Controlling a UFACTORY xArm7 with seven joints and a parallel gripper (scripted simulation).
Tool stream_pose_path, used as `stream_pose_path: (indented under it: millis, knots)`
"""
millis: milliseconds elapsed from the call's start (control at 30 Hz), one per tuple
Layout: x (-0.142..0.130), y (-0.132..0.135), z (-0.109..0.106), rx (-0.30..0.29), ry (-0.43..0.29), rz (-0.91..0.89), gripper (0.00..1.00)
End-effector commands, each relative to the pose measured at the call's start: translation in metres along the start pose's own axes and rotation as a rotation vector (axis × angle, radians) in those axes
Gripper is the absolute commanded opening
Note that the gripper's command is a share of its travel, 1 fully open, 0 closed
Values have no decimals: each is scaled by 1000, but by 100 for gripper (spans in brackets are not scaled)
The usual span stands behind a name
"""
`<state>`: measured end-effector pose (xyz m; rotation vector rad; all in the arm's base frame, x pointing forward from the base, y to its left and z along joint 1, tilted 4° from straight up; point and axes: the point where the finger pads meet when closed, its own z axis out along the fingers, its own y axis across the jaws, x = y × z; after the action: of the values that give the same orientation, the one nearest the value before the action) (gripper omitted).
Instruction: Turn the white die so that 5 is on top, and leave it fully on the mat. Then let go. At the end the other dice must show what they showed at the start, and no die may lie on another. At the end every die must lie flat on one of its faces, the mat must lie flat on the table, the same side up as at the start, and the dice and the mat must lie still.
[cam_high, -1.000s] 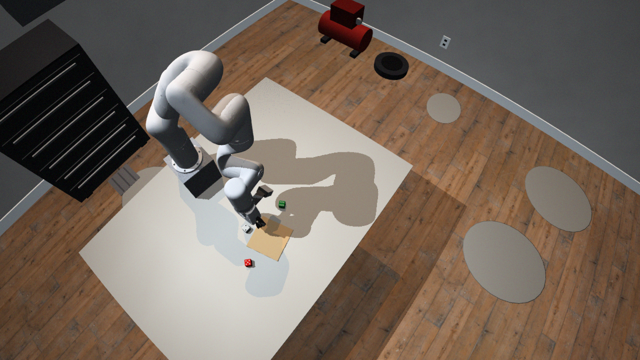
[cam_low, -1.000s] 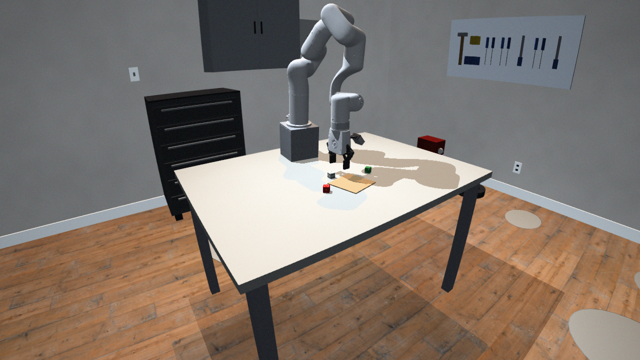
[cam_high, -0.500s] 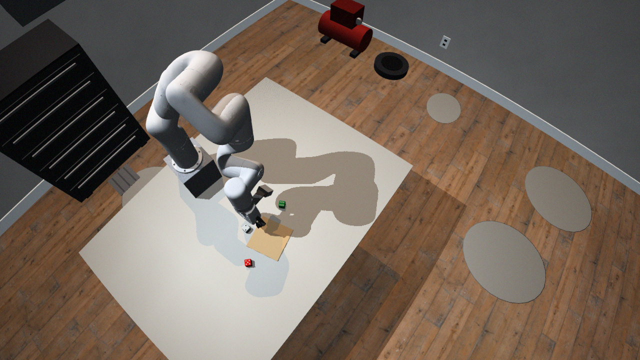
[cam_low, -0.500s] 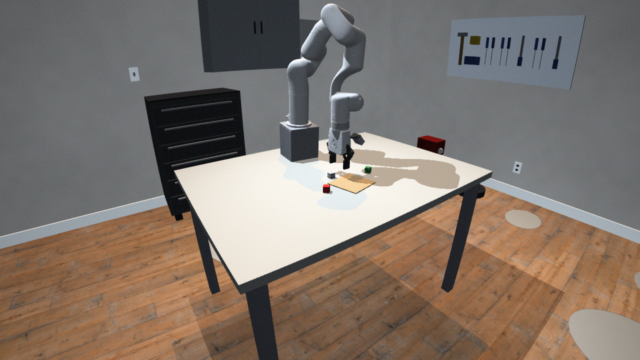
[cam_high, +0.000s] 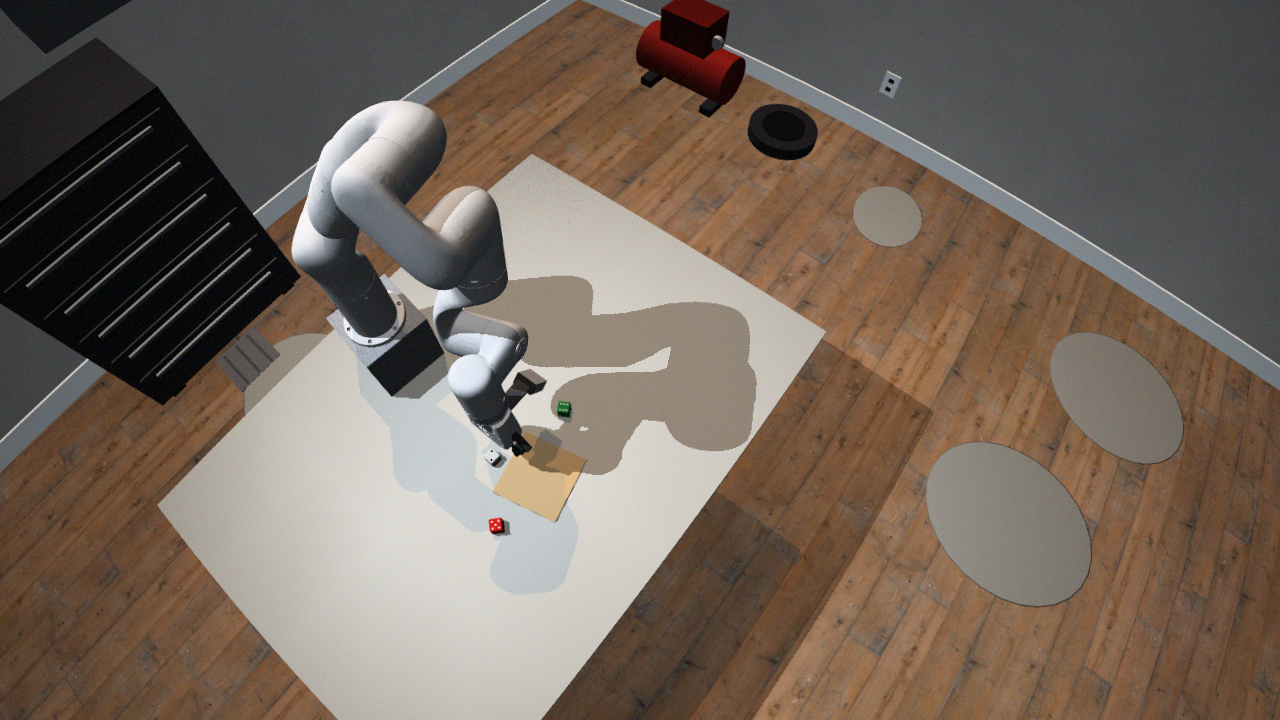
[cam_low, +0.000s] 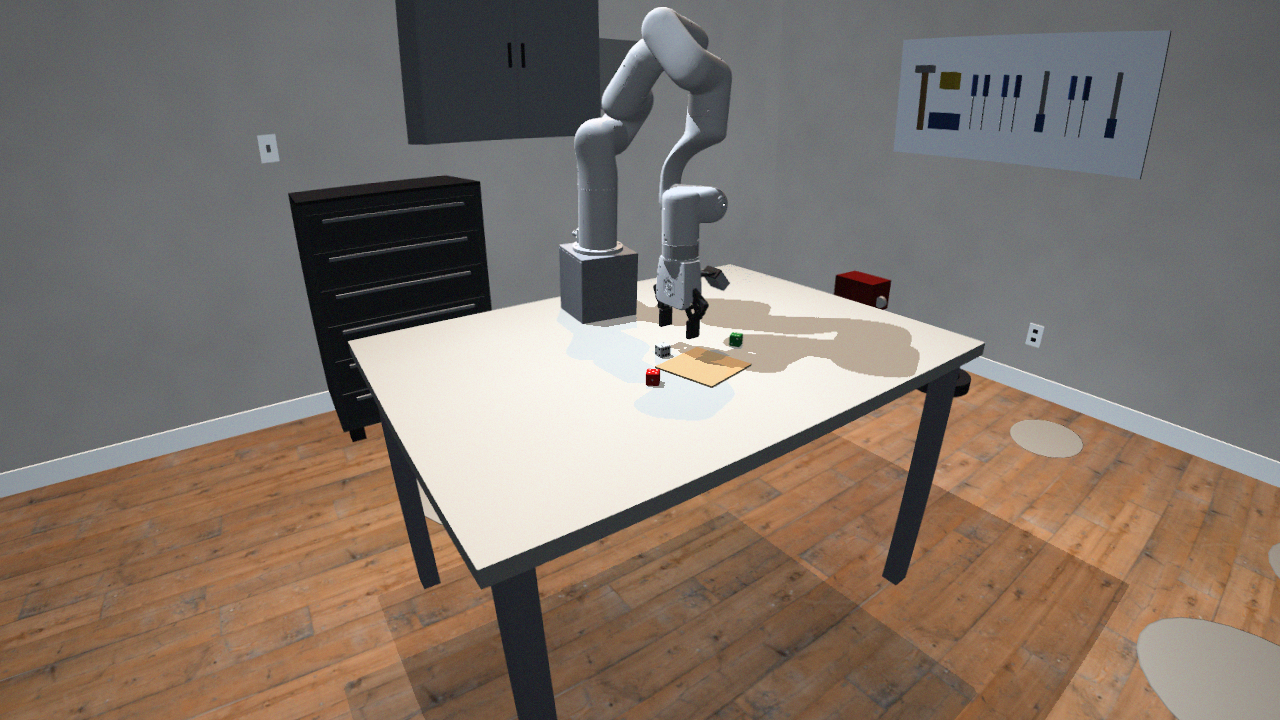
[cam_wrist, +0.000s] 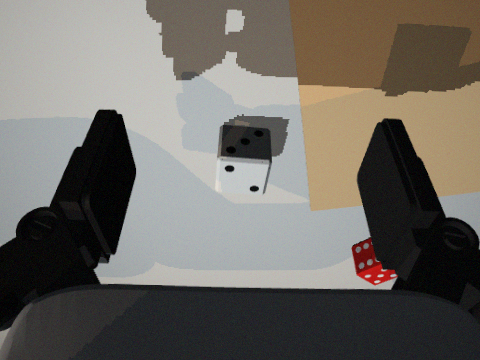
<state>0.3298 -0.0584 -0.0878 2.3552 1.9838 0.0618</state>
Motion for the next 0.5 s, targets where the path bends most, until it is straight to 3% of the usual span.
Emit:
stream_pose_path:
  millis: [0, 467]
  knots:
    - [0, 1, -1, -2, 0, 0, 100]
    - [4, 2, -1, -2, 0, 0, 100]
